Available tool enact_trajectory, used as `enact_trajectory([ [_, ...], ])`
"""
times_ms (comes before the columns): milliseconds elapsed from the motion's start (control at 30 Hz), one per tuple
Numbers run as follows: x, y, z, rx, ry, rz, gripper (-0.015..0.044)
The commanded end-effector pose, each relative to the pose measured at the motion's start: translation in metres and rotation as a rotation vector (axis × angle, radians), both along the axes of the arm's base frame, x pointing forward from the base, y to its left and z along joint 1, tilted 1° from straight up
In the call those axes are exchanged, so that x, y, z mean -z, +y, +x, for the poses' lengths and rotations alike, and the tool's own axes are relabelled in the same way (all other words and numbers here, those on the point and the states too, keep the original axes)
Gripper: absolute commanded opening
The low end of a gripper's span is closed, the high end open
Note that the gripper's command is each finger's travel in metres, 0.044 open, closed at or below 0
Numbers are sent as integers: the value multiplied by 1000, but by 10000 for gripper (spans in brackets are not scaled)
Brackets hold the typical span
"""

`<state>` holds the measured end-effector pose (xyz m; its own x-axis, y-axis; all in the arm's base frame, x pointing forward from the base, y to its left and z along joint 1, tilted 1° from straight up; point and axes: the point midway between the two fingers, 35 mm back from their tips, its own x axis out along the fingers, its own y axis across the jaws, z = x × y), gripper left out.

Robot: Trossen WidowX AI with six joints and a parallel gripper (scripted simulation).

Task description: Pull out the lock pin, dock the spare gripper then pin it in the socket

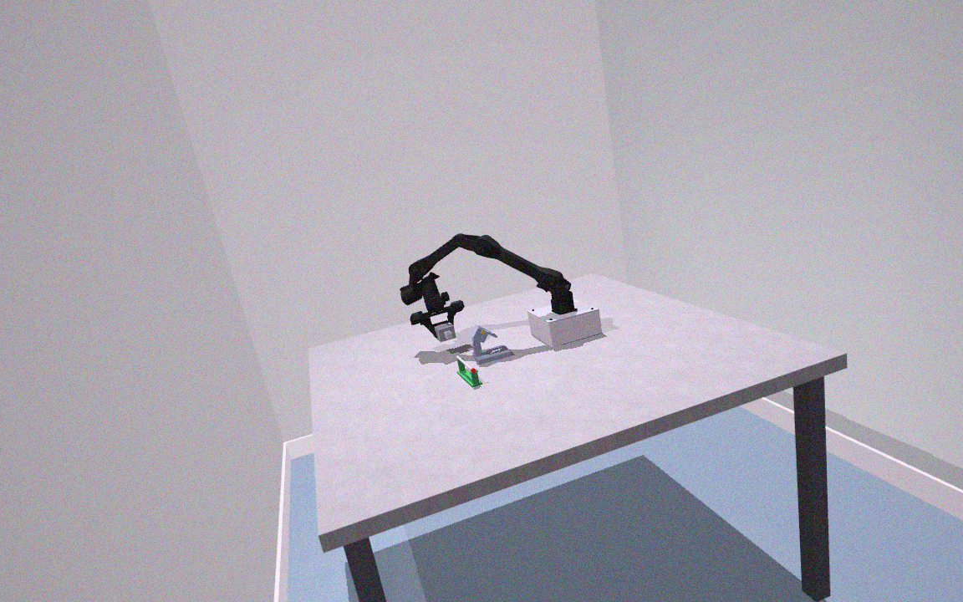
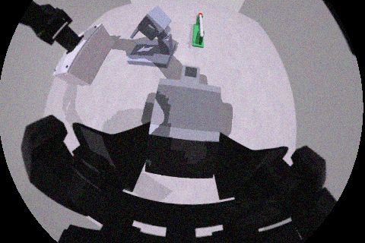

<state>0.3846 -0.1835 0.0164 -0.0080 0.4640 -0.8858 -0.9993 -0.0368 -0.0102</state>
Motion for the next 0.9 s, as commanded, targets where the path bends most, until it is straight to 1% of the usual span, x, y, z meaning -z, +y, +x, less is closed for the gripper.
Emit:
enact_trajectory([
  [0,-39,2,0,16,-26,-10,0],
  [100,-60,4,-2,25,-31,-13,0],
  [167,-65,5,-3,27,-32,-14,0],
  [300,-65,5,-3,27,-32,-14,0],
  [333,-59,3,-3,20,-28,-21,0],
  [600,-59,3,-3,20,-27,-22,0],
  [867,-59,17,-1,35,19,-58,0],
])
